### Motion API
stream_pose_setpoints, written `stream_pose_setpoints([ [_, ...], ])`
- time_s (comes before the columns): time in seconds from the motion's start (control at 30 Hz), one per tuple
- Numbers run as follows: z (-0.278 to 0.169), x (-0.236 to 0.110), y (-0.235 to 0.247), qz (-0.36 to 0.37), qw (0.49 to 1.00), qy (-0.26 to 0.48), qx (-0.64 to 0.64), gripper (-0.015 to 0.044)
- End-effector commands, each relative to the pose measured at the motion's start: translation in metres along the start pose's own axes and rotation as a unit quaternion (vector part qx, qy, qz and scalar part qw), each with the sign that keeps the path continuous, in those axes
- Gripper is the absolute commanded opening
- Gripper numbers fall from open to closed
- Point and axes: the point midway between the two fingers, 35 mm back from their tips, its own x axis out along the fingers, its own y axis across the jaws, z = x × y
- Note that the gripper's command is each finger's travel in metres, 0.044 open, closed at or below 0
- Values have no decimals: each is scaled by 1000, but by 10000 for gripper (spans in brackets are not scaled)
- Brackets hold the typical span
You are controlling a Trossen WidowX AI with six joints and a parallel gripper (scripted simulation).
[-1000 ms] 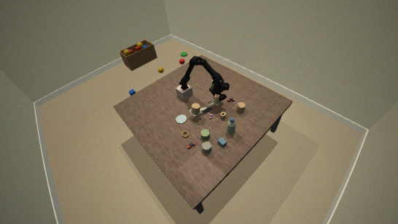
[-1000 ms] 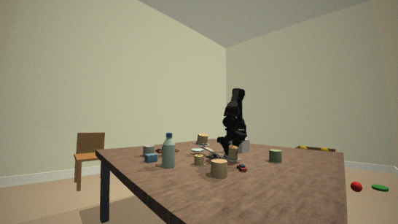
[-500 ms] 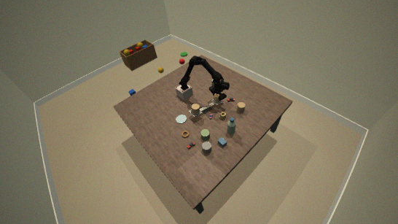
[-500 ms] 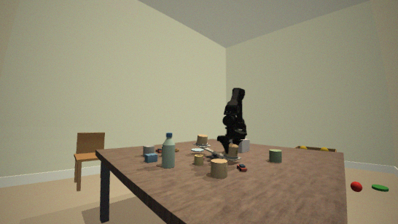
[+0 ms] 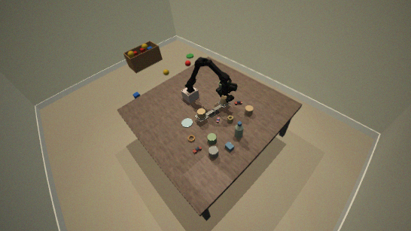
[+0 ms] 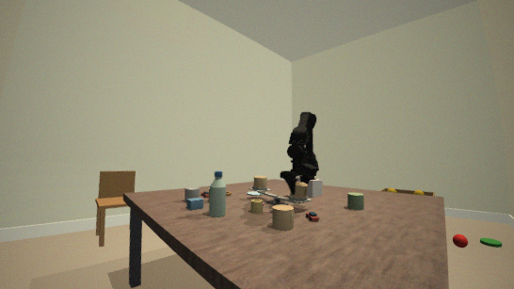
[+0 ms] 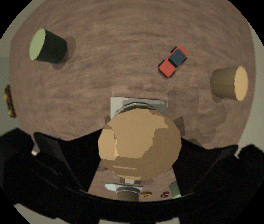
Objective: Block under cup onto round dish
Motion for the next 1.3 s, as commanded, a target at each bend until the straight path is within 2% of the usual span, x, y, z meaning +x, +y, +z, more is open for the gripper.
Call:
stream_pose_setpoints([
  [0.0, 3, -11, -4, -8, 1000, -5, -1, 0],
  [1.27, 3, -59, -5, -8, 1000, -5, -1, 0],
])
